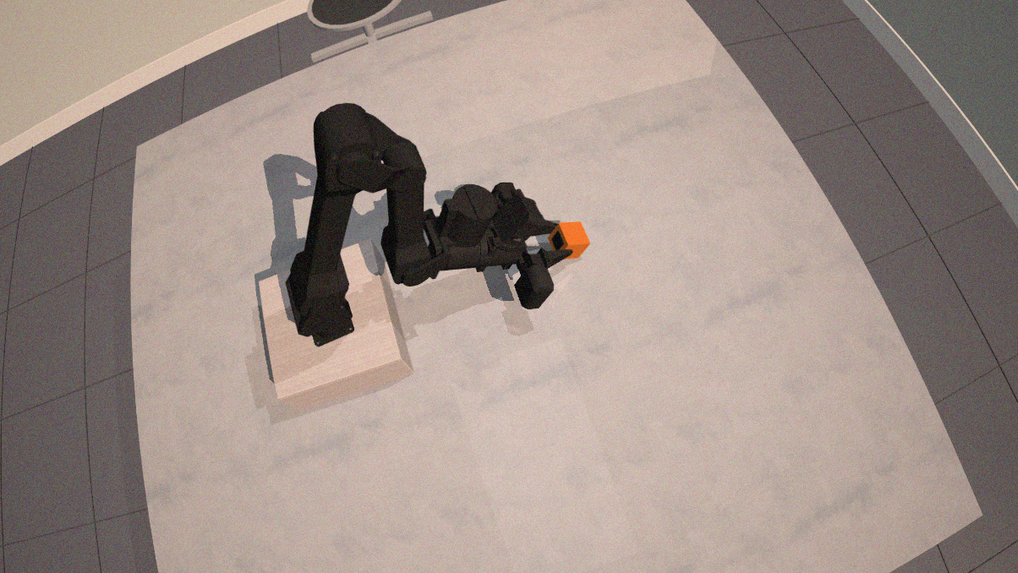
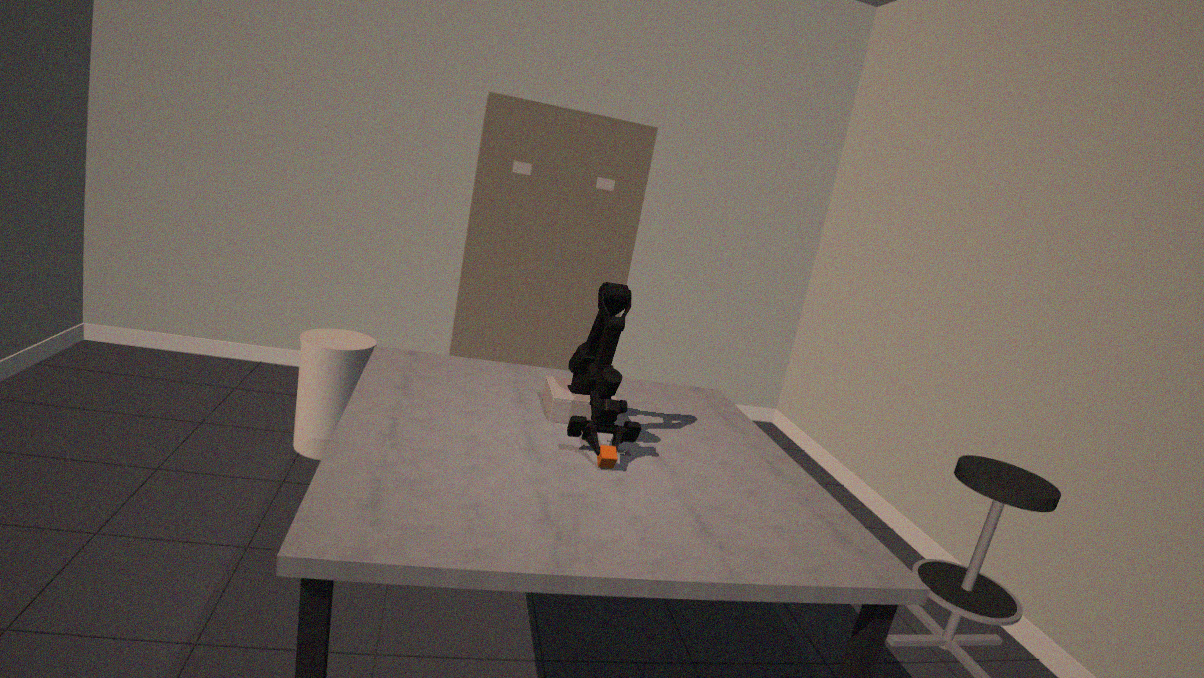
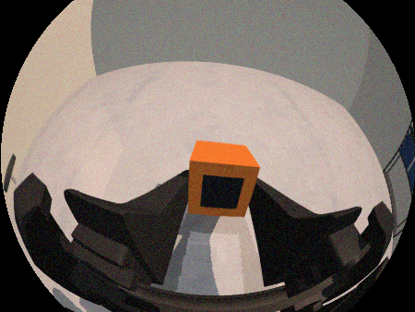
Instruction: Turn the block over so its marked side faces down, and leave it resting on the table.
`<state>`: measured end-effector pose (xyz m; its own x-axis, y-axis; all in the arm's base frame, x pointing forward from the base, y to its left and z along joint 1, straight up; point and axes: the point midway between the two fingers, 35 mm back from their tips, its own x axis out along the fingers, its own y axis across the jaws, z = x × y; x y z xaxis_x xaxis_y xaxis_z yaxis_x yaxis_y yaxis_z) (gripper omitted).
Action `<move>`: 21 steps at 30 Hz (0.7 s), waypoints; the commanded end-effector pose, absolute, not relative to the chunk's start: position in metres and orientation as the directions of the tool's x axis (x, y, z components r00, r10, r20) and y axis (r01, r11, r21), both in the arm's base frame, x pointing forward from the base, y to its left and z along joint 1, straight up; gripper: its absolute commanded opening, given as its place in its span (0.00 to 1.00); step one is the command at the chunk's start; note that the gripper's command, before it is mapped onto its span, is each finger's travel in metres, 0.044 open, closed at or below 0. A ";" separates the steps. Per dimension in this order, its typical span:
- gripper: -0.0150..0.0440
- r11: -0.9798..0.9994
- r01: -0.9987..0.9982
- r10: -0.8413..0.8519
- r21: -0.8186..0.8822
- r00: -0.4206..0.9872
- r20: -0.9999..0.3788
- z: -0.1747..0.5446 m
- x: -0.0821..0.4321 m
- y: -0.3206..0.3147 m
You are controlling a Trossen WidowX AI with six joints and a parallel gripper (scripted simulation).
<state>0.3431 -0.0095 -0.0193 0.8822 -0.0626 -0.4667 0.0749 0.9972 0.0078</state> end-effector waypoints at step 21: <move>1.00 0.997 0.079 -0.069 0.002 0.882 -0.466 -0.019 0.343 -0.010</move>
